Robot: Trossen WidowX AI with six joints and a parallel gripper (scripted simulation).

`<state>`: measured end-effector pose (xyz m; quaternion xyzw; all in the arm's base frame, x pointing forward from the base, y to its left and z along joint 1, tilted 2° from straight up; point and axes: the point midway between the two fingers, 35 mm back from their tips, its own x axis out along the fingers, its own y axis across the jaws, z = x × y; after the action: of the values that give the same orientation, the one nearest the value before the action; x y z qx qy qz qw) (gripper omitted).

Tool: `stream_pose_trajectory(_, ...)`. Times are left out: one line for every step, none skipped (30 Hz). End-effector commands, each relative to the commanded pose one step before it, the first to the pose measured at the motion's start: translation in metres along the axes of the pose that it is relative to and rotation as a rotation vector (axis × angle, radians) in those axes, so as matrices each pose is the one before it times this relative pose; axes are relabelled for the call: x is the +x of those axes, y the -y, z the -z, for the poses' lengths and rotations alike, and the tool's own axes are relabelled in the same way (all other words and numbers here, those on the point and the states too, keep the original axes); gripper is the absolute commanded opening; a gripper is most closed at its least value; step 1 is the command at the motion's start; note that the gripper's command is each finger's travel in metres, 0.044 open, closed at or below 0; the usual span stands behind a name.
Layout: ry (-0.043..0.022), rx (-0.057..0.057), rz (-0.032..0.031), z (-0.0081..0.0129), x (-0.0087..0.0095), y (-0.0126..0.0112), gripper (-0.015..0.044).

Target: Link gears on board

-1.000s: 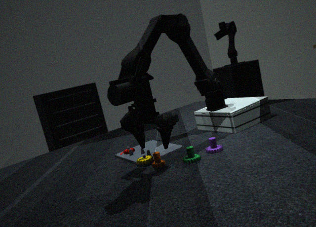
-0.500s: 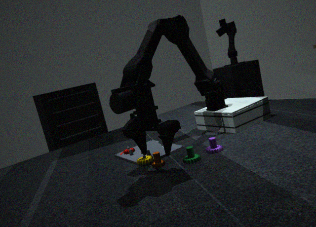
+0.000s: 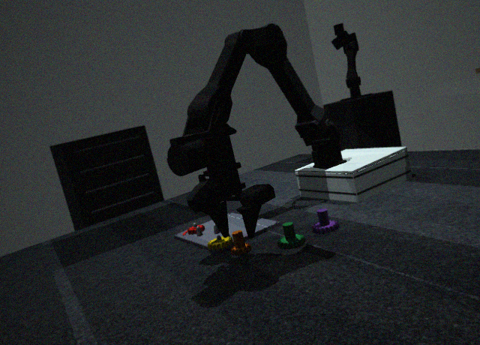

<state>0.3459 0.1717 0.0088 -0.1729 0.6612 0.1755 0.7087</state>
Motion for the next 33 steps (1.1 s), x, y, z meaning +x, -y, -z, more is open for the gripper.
stream_pose_trajectory(-0.00083,-0.0058,0.00449,0.00029,0.0009,0.00085,0.0204)
stream_pose_trajectory(0.0,0.0,0.0,0.0,0.0,0.0,0.0177)
stream_pose_trajectory(0.0,0.0,0.0,0.0,0.0,0.0,0.0151)
stream_pose_trajectory(0.0,0.0,0.0,0.0,0.0,0.0,0.0125)
stream_pose_trajectory(0.0,0.0,0.0,0.0,0.0,0.0,0.0099)
stream_pose_trajectory(0.0,0.0,0.0,0.0,0.0,0.0,0.0072)
stream_pose_trajectory(0.0,0.0,0.0,0.0,0.0,0.0,0.0046)
stream_pose_trajectory(0.0,0.0,0.0,0.0,0.0,0.0,0.004)
stream_pose_trajectory(0.0,0.0,0.0,0.0,0.0,0.0,0.0033)
stream_pose_trajectory(0.0,0.0,0.0,0.0,0.0,0.0,0.0026)
stream_pose_trajectory(0.0,0.0,0.0,0.0,0.0,0.0,0.002)
stream_pose_trajectory(0.0,0.0,0.0,0.0,0.0,0.0,0.0013)
stream_pose_trajectory(0.0,0.0,0.0,0.0,0.0,0.0,0.0006)
stream_pose_trajectory(0.0,0.0,0.0,0.0,0.0,0.0,0.0)
stream_pose_trajectory(0.00001,0.0,0.0,-0.00012,-0.0004,-0.00002,0.0)
stream_pose_trajectory(0.00004,0.0,-0.00001,-0.00036,-0.00119,-0.00005,0.0)
stream_pose_trajectory(0.00006,0.0,-0.00001,-0.00058,-0.00199,-0.00008,0.0)
stream_pose_trajectory(0.00007,0.0,-0.00001,-0.00069,-0.00244,-0.0001,0.0)
stream_pose_trajectory(0.00007,0.0,-0.00001,-0.00067,-0.00245,-0.0001,0.0)
stream_pose_trajectory(0.00007,0.0,-0.00001,-0.00065,-0.00246,-0.00011,0.0)
stream_pose_trajectory(0.00007,0.0,-0.00001,-0.00063,-0.00246,-0.00011,0.0)
stream_pose_trajectory(0.00006,0.0,-0.00001,-0.00061,-0.00247,-0.00011,0.0)
stream_pose_trajectory(0.00008,0.0,-0.00001,-0.00059,-0.00249,-0.00011,0.0)
stream_pose_trajectory(0.00008,0.0,-0.00001,-0.00056,-0.00249,-0.00011,0.0)
stream_pose_trajectory(0.00007,0.0,-0.00001,-0.00054,-0.0025,-0.00011,0.0)
stream_pose_trajectory(0.00007,0.0,-0.00001,-0.00052,-0.00251,-0.00011,0.0)
stream_pose_trajectory(0.00007,0.0,-0.00001,-0.0005,-0.00252,-0.00011,0.0)
stream_pose_trajectory(0.00007,0.0,-0.00001,-0.00048,-0.00253,-0.00011,0.0)
stream_pose_trajectory(0.00006,0.0,-0.00001,-0.00045,-0.00253,-0.00011,0.0)
stream_pose_trajectory(0.00004,0.0,-0.00002,-0.00043,-0.00254,-0.00012,0.0)
stream_pose_trajectory(0.00004,0.0,-0.00002,-0.00041,-0.00254,-0.00012,0.0)
stream_pose_trajectory(0.00004,0.0,-0.00002,-0.00038,-0.00255,-0.00012,0.0)
stream_pose_trajectory(0.00004,0.0,-0.00002,-0.00036,-0.00255,-0.00012,0.0)
